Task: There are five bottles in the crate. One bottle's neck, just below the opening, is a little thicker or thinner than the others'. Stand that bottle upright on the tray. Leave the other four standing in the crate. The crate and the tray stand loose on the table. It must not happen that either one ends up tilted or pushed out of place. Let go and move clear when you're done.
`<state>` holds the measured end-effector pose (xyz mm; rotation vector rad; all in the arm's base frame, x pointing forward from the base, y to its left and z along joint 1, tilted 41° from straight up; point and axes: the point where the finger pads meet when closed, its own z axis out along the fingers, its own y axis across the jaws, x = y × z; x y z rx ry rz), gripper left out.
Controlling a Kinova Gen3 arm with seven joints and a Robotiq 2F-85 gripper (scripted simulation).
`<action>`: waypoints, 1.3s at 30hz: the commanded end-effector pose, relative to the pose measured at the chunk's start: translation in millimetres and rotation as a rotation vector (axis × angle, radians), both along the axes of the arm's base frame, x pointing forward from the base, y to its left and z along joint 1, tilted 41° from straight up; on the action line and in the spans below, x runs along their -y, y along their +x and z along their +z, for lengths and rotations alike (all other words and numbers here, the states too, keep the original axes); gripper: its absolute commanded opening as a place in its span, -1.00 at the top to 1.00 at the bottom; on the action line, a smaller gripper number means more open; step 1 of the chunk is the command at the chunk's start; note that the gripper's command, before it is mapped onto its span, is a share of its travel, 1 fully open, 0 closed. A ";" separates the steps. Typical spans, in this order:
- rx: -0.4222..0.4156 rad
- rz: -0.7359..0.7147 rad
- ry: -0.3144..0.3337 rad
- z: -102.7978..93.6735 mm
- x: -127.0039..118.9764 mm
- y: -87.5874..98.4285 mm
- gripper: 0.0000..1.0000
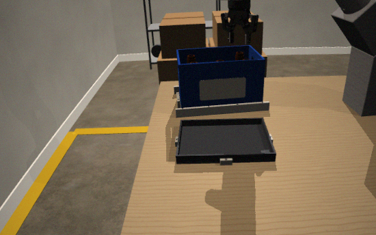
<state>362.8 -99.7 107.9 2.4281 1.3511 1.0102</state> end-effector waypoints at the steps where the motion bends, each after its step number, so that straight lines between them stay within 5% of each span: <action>1: -0.005 0.004 0.004 -3.1 -2.6 0.2 -0.27; 39: -0.004 0.004 0.004 -7.3 -3.6 3.4 -0.27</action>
